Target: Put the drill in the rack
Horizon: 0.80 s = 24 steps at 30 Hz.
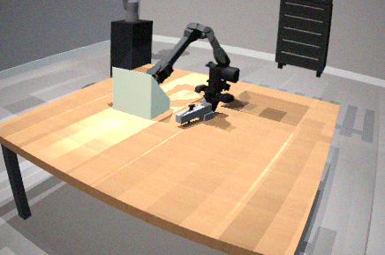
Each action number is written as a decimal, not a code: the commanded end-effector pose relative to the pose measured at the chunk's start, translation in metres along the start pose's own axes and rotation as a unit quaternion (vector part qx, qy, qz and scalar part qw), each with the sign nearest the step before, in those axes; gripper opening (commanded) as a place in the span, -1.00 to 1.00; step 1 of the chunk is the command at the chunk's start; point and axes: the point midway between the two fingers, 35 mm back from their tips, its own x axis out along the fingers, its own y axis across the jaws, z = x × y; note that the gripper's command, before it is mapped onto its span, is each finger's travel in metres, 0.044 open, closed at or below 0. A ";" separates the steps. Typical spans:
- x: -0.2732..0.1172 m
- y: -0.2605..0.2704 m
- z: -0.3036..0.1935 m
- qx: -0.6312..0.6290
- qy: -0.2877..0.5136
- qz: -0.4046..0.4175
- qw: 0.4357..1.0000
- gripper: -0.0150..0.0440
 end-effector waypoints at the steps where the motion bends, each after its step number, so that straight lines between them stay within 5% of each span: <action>1: 0.000 0.000 0.004 0.001 -0.004 0.000 1.000 -0.49; 24: -0.003 -0.001 0.028 0.001 -0.004 0.000 1.000 -0.49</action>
